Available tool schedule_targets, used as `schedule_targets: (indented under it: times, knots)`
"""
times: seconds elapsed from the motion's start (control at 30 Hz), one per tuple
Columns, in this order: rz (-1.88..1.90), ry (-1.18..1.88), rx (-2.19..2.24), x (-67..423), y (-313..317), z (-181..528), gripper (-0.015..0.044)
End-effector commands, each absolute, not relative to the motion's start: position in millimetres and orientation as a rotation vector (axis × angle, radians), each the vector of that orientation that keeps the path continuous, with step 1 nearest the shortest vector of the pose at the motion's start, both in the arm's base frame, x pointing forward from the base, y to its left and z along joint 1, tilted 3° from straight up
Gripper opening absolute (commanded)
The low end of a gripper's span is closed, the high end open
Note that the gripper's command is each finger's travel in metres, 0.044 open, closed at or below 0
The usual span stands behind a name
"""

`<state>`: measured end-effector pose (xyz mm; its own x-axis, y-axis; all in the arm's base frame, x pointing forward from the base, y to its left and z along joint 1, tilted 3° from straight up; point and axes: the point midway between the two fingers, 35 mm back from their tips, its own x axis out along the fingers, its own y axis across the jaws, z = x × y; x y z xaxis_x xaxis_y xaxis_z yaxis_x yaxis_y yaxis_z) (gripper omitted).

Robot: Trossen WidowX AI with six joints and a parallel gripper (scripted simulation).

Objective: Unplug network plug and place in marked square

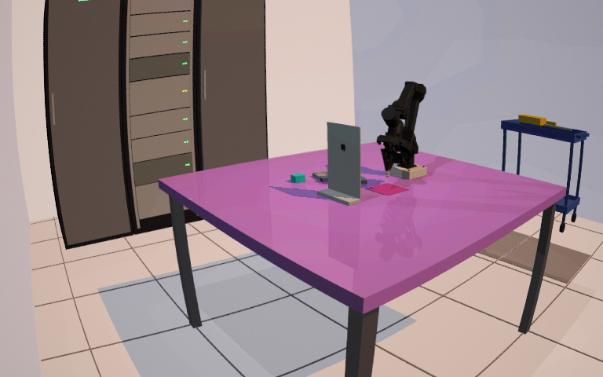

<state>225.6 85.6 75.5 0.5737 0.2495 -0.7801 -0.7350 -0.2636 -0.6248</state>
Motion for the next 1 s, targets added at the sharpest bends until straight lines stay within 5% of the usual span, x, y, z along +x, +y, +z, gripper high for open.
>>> schedule_targets:
  times: [0.0, 0.97]
  knots:
    - [1.002, 0.424, -1.572, 225, 86, 68, 0.0]
    - [1.002, 0.426, -1.574, 224, 87, 27, 0.0]
